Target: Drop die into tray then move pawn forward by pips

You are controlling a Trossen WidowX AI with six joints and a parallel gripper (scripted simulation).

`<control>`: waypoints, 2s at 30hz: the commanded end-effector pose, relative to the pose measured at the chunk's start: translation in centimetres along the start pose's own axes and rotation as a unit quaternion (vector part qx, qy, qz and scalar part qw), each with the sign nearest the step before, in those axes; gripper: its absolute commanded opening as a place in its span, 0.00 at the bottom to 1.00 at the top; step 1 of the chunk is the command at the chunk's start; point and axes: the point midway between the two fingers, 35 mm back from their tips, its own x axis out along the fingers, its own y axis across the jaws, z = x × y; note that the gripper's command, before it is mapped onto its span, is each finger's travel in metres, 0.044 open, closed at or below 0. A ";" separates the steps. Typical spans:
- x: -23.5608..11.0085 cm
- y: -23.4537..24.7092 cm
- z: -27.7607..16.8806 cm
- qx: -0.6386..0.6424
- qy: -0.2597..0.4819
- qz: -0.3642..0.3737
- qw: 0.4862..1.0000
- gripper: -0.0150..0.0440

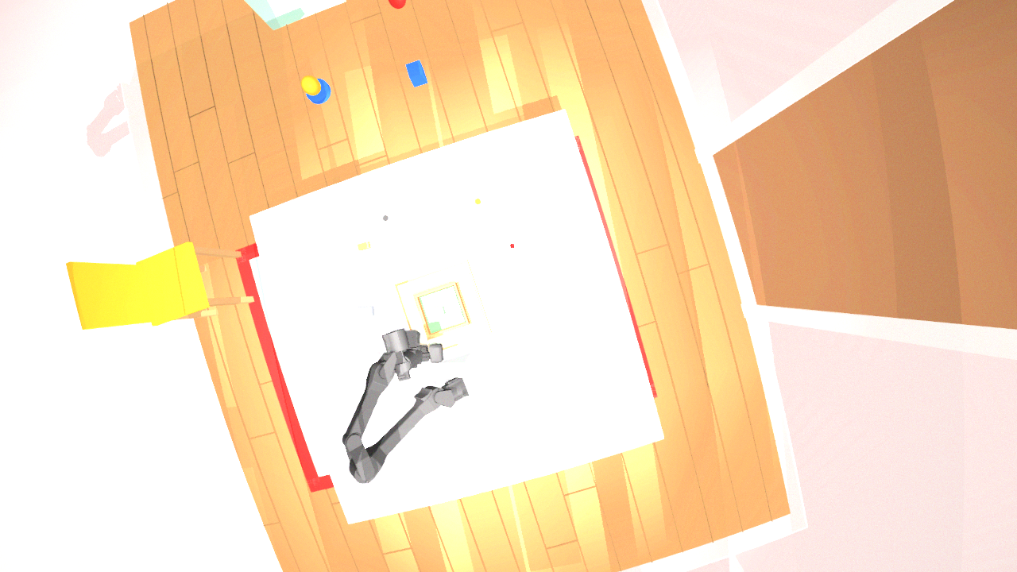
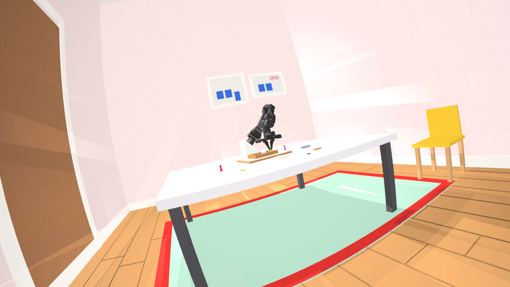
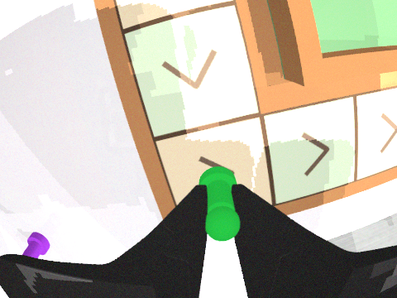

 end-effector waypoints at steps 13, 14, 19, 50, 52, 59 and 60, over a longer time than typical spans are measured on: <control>-6.5 -0.1 0.9 0.021 -0.027 -0.022 0.999 0.25; -7.0 -0.1 0.8 0.022 -0.028 -0.023 0.999 0.25; -9.2 -0.1 0.4 0.030 -0.032 -0.025 0.999 0.25; -10.6 -6.8 3.6 0.023 -0.025 -0.023 0.999 0.25; -10.3 -7.6 3.8 0.021 -0.023 -0.023 0.999 0.25; -9.2 -10.4 4.5 0.015 -0.018 -0.020 1.000 0.25; -9.0 -10.8 4.6 0.014 -0.017 -0.019 1.000 0.25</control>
